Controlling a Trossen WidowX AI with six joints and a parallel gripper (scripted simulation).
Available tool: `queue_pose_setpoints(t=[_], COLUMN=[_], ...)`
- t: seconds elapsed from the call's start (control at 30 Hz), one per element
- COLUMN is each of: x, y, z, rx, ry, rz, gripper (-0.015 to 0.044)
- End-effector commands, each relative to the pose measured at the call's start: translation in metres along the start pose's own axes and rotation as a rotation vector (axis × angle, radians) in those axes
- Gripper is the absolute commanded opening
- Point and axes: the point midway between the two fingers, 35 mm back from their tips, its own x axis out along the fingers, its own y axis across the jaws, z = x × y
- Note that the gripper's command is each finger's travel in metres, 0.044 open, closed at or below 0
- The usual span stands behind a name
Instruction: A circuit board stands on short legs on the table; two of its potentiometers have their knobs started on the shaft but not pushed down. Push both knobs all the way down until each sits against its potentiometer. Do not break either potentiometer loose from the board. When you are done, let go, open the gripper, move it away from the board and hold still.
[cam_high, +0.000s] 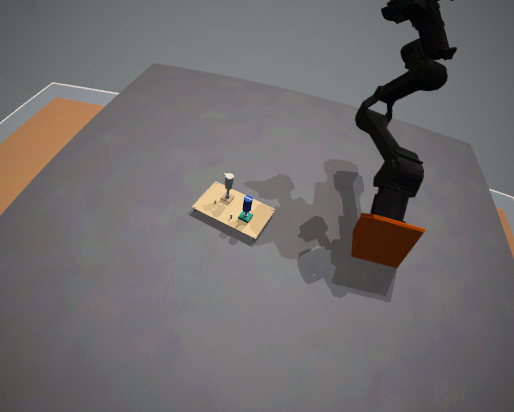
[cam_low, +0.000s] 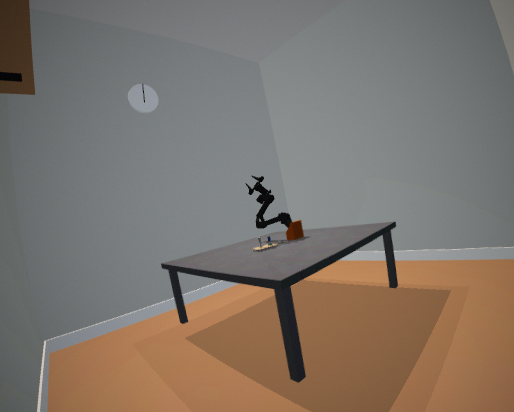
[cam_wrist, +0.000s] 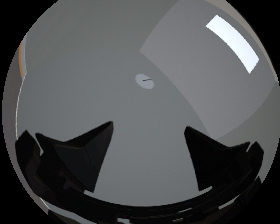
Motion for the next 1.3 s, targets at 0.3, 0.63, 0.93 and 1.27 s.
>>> queue_pose_setpoints(t=[0.3, 0.63, 0.93, 1.27], x=[0.008, 0.012, 0.010, -0.001], y=[-0.042, -0.075, -0.092, -0.089], z=[0.037, 0.092, 0.152, 0.225], rx=[-0.250, -0.548, -0.790, -1.035], ry=[-0.093, -0.198, -0.333, -0.522], rz=[-0.116, -0.248, -0.365, -0.484], gripper=[0.0138, 0.0000, 0.0000, 0.0000])
